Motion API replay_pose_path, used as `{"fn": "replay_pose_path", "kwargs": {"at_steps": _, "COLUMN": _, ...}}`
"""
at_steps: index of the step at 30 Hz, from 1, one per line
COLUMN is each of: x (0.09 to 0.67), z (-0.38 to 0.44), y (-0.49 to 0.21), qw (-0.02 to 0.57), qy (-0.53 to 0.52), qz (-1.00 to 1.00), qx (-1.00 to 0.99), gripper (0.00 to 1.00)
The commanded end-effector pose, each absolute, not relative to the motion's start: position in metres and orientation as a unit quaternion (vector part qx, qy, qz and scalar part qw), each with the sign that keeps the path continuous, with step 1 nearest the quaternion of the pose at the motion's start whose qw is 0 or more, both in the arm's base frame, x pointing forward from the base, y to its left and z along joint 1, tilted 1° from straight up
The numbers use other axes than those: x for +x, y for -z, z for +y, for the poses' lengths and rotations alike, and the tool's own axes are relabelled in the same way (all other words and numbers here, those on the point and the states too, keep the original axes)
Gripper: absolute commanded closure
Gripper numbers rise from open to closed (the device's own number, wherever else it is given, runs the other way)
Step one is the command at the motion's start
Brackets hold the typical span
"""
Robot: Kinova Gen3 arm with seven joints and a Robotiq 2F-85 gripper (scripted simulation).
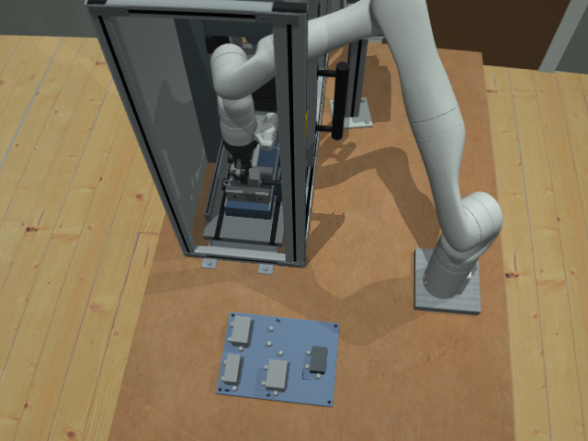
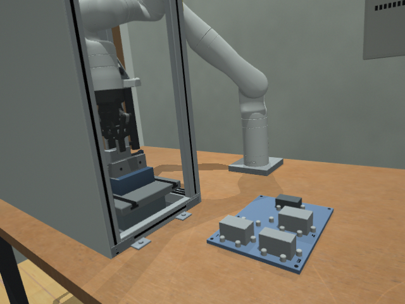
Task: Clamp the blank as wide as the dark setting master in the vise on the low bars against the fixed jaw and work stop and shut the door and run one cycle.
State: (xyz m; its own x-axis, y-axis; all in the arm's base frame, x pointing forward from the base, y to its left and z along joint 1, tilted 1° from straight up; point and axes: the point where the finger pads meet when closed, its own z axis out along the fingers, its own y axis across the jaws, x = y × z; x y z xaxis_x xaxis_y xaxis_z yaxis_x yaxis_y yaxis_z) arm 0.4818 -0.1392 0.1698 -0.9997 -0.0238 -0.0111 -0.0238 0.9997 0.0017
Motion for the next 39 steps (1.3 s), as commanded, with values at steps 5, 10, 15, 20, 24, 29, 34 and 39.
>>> {"fn": "replay_pose_path", "kwargs": {"at_steps": 5, "x": 0.4822, "z": -0.1392, "y": -0.1693, "qw": 0.006, "qy": 0.0, "qz": 1.0, "qx": -0.012, "gripper": 0.9}}
{"fn": "replay_pose_path", "kwargs": {"at_steps": 10, "x": 0.4822, "z": -0.1392, "y": -0.1684, "qw": 0.006, "qy": 0.0, "qz": 1.0, "qx": -0.012, "gripper": 0.9}}
{"fn": "replay_pose_path", "kwargs": {"at_steps": 15, "x": 0.4822, "z": -0.1392, "y": -0.1684, "qw": 0.006, "qy": 0.0, "qz": 1.0, "qx": -0.012, "gripper": 0.9}}
{"fn": "replay_pose_path", "kwargs": {"at_steps": 20, "x": 0.4822, "z": -0.1392, "y": -0.168, "qw": 0.006, "qy": 0.0, "qz": 1.0, "qx": -0.012, "gripper": 0.9}}
{"fn": "replay_pose_path", "kwargs": {"at_steps": 24, "x": 0.4822, "z": -0.1392, "y": -0.1662, "qw": 0.006, "qy": 0.0, "qz": 1.0, "qx": -0.012, "gripper": 0.9}}
{"fn": "replay_pose_path", "kwargs": {"at_steps": 29, "x": 0.4822, "z": -0.1392, "y": -0.1662, "qw": 0.006, "qy": 0.0, "qz": 1.0, "qx": -0.012, "gripper": 0.9}}
{"fn": "replay_pose_path", "kwargs": {"at_steps": 34, "x": 0.4822, "z": -0.1392, "y": -0.1662, "qw": 0.006, "qy": 0.0, "qz": 1.0, "qx": -0.012, "gripper": 0.9}}
{"fn": "replay_pose_path", "kwargs": {"at_steps": 39, "x": 0.4822, "z": -0.1374, "y": -0.1662, "qw": 0.006, "qy": 0.0, "qz": 1.0, "qx": -0.012, "gripper": 0.9}}
